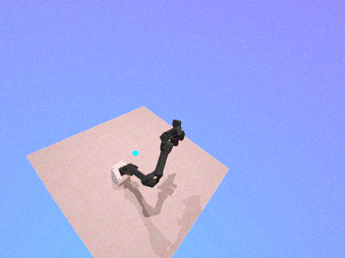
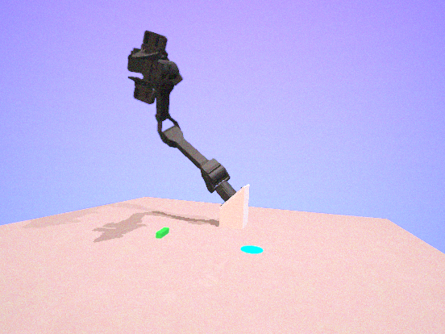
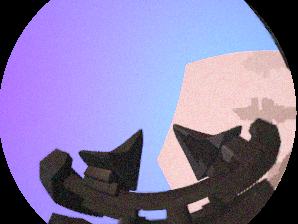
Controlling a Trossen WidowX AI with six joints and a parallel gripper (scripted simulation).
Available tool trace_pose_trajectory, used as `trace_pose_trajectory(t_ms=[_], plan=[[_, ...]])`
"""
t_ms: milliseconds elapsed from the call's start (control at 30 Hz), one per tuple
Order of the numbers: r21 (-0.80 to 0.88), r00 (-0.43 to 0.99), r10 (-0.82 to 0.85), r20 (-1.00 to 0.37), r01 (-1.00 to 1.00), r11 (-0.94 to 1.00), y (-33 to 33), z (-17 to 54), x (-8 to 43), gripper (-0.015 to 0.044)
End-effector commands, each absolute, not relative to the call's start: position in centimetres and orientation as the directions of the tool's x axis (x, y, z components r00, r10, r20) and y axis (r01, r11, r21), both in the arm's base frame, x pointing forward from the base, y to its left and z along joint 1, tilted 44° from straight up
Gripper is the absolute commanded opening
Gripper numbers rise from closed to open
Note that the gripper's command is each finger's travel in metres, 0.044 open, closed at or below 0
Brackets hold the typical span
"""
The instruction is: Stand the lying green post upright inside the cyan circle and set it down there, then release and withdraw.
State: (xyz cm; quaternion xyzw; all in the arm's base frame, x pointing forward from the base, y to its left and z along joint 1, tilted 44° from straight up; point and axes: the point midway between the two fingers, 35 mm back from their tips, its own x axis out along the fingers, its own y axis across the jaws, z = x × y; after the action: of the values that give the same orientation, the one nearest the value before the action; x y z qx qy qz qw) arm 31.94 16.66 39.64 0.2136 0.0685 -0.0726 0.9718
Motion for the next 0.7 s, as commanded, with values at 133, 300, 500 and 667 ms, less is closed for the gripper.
trace_pose_trajectory(t_ms=[133,300,500,667], plan=[[0.042,0.902,-0.246,-0.356,0.278,0.960,13.3,32.5,33.8,0.0233],[-0.173,0.820,-0.340,-0.461,0.293,0.940,10.4,28.5,33.9,0.0233],[-0.401,0.686,-0.453,-0.570,0.249,0.881,6.7,24.2,33.1,0.0233],[-0.550,0.546,-0.540,-0.641,0.164,0.819,3.5,21.1,31.6,0.0233]])
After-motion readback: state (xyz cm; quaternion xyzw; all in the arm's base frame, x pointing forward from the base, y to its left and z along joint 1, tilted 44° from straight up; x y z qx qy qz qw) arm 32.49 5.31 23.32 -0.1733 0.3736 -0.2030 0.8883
